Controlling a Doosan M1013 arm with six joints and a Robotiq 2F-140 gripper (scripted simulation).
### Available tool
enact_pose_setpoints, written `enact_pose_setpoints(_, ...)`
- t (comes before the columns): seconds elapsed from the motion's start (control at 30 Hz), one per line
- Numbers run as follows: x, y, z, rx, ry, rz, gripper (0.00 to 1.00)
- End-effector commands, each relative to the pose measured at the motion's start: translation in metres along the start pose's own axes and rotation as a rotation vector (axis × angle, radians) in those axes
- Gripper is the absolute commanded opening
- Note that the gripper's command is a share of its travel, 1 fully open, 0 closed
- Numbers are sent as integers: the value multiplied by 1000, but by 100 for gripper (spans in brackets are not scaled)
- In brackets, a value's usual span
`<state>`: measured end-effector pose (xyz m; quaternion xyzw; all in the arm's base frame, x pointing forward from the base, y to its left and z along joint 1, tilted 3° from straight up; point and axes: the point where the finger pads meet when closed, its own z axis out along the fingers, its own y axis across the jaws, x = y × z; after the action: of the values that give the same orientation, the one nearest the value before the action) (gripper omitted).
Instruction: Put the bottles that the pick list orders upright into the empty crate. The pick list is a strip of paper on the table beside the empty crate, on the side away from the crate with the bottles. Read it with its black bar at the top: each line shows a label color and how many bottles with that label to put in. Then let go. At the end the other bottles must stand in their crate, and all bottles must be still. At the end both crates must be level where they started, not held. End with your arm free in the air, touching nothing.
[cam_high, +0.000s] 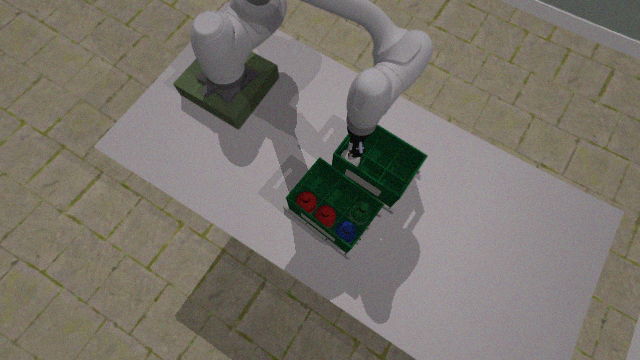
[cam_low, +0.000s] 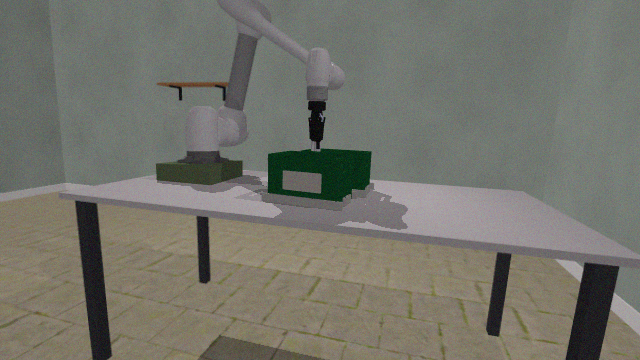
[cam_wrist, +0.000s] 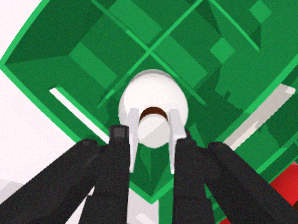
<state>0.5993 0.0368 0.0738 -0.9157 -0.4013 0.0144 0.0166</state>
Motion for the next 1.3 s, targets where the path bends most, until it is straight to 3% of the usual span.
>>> enact_pose_setpoints(0.0, 1, -3, 6, 6, 1, 0, 0)
enact_pose_setpoints(1.27, 1, -3, 9, 6, 1, 0, 0)
